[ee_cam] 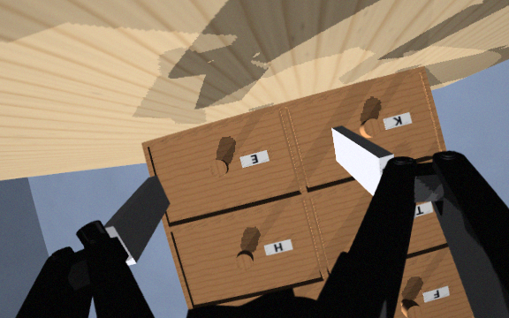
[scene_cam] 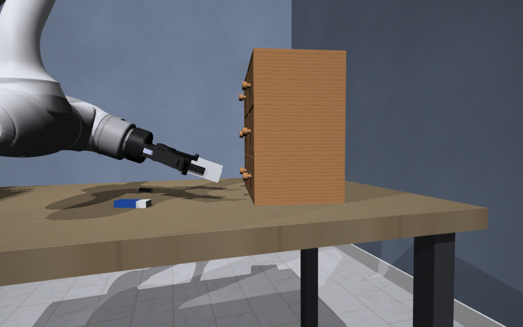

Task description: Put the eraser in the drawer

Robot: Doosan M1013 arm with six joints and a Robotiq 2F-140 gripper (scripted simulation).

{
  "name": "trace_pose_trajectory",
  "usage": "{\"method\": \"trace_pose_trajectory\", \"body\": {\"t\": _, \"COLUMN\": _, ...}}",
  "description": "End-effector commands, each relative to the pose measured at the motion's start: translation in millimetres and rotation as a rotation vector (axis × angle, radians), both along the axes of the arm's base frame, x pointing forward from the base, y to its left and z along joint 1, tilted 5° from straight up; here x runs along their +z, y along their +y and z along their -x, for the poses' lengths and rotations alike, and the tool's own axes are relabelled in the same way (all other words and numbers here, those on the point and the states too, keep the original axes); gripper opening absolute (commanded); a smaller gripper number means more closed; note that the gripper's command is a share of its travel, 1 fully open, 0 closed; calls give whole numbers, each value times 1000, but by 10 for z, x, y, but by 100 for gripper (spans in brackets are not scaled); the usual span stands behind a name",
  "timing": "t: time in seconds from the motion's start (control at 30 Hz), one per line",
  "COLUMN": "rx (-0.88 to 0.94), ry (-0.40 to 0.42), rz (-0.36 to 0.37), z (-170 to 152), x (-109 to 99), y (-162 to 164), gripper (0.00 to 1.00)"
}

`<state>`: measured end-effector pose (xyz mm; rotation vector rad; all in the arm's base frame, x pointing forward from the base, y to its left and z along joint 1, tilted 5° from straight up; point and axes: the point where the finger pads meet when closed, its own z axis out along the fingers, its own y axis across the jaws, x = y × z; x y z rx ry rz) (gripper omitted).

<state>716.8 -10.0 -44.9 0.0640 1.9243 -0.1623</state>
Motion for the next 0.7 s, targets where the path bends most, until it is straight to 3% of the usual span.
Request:
{"method": "trace_pose_trajectory", "body": {"t": 0.0, "rx": 0, "ry": 0, "rz": 0, "z": 0, "x": 1, "y": 0, "gripper": 100}}
{"method": "trace_pose_trajectory", "body": {"t": 0.3, "rx": 0, "ry": 0, "rz": 0, "z": -1, "x": 49, "y": 4, "gripper": 100}}
{"method": "trace_pose_trajectory", "body": {"t": 0.67, "rx": 0, "ry": 0, "rz": 0, "z": -5, "x": 364, "y": 30, "gripper": 100}}
